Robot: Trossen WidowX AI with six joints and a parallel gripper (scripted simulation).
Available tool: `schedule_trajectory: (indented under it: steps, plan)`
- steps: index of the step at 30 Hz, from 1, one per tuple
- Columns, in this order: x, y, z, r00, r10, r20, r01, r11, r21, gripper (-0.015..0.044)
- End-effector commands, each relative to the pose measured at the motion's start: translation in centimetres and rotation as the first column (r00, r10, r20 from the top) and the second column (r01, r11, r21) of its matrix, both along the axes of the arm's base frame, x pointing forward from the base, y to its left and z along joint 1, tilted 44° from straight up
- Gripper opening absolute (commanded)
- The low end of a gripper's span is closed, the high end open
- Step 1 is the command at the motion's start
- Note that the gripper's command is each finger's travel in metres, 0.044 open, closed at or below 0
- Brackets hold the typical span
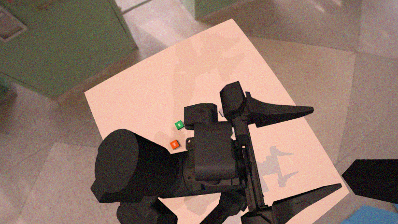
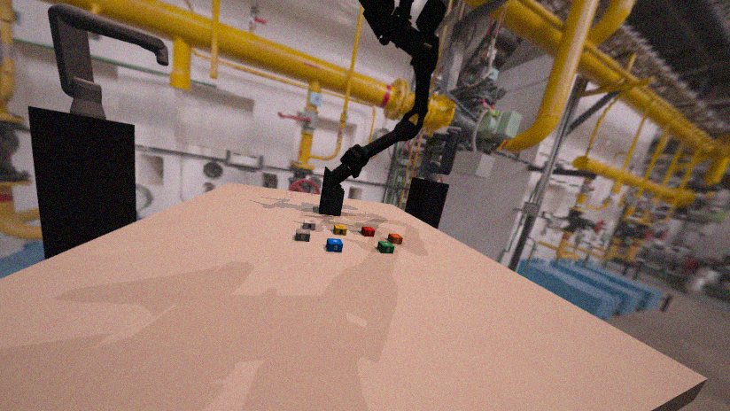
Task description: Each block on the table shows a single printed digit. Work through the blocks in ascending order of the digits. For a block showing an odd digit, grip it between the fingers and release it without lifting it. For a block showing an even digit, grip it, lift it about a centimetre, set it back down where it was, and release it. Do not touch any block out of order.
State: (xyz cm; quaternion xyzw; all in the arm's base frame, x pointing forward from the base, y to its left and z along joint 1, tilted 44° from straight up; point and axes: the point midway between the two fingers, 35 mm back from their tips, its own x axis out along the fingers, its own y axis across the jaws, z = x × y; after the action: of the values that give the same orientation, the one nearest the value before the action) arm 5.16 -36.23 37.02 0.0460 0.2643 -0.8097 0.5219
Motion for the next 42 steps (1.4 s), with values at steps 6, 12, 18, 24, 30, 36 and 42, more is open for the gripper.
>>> schedule_trajectory:
  steps: [6,12,18,24,30,36,42]
  plan:
    - [5.7,-1.7,-10.2,0.945,0.325,-0.041,-0.287,0.882,0.374,0.04]
    - [10.8,0.8,-21.7,0.775,0.621,0.115,-0.51,0.509,0.693,0.04]
    - [14.4,8.1,-32.1,0.528,0.712,0.462,-0.621,-0.048,0.782,0.04]
    - [15.8,19.2,-38.8,0.27,0.451,0.851,-0.646,-0.57,0.507,0.04]
    - [16.0,23.0,-39.8,0.196,0.293,0.936,-0.655,-0.672,0.347,0.04]
    - [16.0,23.0,-39.8,0.196,0.293,0.936,-0.655,-0.672,0.347,0.04]
    - [16.0,23.0,-39.8,0.196,0.293,0.936,-0.655,-0.672,0.347,0.04]
